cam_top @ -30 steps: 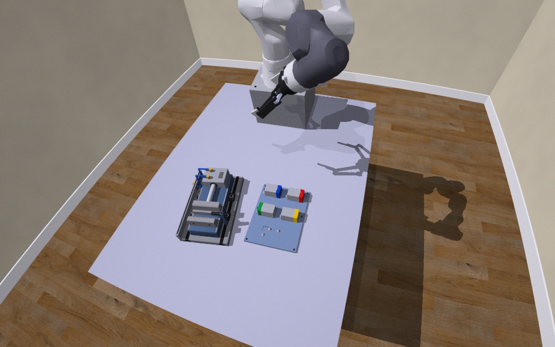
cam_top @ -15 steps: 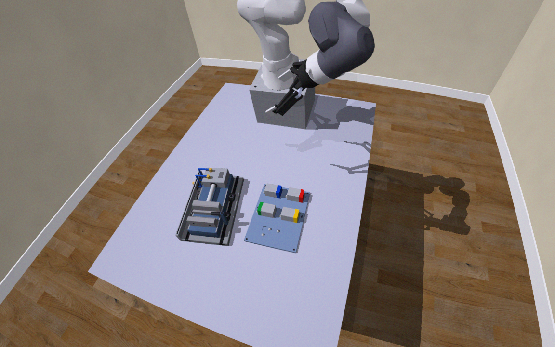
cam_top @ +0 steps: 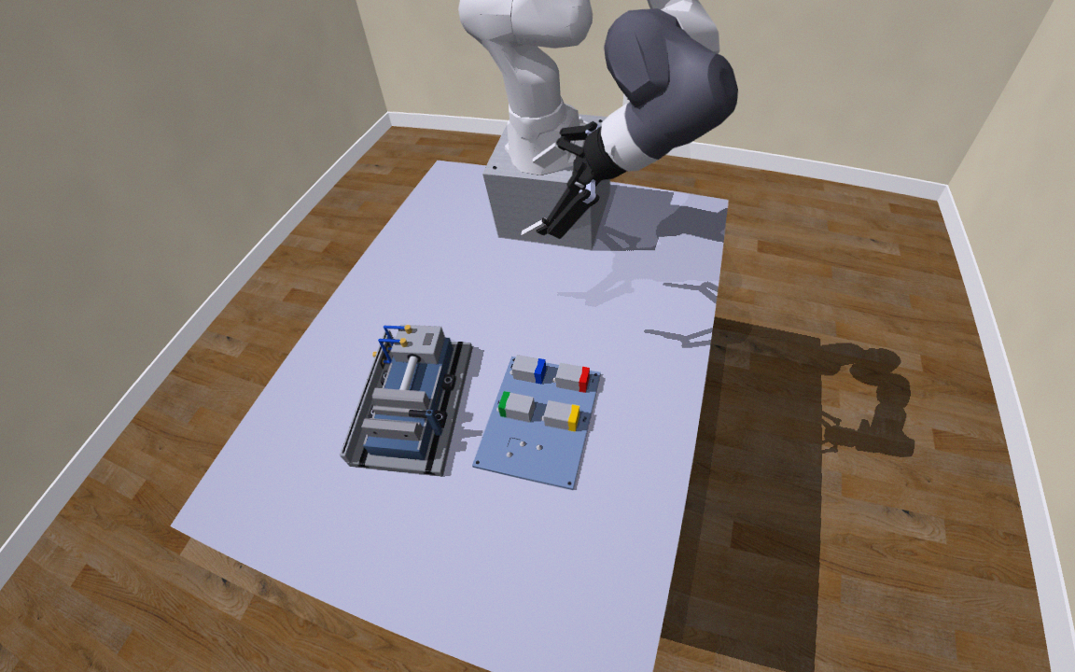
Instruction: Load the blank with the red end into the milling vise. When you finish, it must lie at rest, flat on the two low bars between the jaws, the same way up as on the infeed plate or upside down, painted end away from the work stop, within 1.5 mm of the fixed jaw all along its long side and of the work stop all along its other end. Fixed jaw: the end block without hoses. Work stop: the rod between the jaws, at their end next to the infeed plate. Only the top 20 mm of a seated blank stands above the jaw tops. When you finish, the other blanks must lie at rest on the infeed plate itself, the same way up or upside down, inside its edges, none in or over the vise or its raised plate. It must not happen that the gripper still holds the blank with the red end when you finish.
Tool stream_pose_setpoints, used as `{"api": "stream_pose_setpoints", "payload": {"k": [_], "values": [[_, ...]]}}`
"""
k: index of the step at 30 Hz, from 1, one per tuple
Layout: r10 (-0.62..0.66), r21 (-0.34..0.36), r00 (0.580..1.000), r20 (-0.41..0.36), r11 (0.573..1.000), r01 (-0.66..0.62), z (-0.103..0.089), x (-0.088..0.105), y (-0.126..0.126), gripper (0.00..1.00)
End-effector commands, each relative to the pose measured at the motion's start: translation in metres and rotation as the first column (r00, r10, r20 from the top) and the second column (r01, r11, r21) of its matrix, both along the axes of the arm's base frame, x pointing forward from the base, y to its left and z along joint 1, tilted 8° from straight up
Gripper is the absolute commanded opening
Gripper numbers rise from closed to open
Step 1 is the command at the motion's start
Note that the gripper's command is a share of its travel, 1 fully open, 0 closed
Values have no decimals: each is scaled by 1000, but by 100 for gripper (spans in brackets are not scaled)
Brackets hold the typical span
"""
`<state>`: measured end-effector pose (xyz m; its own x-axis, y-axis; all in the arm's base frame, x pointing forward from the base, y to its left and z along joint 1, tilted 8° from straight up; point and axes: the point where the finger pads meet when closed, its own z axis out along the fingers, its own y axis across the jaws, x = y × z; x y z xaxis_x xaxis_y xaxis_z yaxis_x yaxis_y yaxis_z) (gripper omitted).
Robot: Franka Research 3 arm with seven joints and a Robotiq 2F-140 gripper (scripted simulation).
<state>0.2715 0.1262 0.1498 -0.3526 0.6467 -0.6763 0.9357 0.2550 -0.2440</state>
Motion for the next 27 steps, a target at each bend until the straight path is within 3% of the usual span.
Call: {"api": "stream_pose_setpoints", "payload": {"k": [1, 5, 10, 23, 27], "values": [[49, 2, 998, -34, 999, -49, 1, 4, 1, 100], [49, 2, 998, -34, 999, -49, 1, 4, 1, 100], [231, 3, 968, -98, 973, -232, 2, 36, 15, 100], [242, -1, 966, -92, 970, -243, 2, 40, 17, 100], [400, 16, 902, -159, 915, -403, 3, 67, 28, 100]]}}
